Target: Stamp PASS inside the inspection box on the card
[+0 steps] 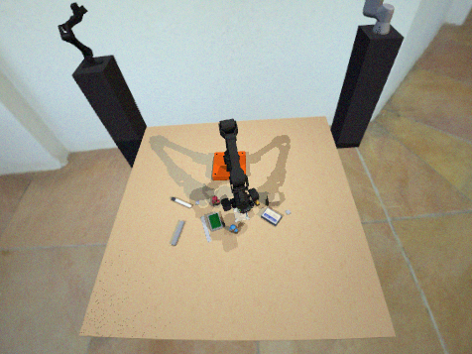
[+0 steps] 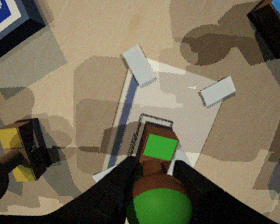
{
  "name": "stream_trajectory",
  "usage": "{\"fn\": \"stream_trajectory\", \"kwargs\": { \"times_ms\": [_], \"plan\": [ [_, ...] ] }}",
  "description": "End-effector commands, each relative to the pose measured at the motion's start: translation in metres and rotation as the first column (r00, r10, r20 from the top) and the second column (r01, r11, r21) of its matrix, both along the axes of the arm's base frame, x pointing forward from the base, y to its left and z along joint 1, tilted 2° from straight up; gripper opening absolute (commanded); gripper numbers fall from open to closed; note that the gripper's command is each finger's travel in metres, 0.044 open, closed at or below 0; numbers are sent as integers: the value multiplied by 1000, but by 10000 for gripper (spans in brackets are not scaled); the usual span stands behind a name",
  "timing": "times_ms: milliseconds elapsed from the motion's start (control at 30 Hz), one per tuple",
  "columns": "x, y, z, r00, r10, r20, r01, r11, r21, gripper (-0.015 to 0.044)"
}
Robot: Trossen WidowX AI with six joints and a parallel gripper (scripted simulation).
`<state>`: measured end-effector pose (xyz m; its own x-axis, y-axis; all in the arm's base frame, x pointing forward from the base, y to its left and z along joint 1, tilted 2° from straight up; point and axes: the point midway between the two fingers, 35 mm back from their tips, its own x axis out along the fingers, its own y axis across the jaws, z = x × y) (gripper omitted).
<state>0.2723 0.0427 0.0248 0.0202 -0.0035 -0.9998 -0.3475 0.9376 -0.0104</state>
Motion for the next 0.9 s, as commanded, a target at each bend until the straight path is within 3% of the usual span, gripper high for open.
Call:
{"fn": "stream_trajectory", "kwargs": {
  "times_ms": [0, 867],
  "plan": [
    [-1, 1, -3, 1000, -5, -3, 5, 1000, 4, 0],
    [-1, 1, -8, 1000, -5, -2, 5, 1000, 4, 0]
  ]
}}
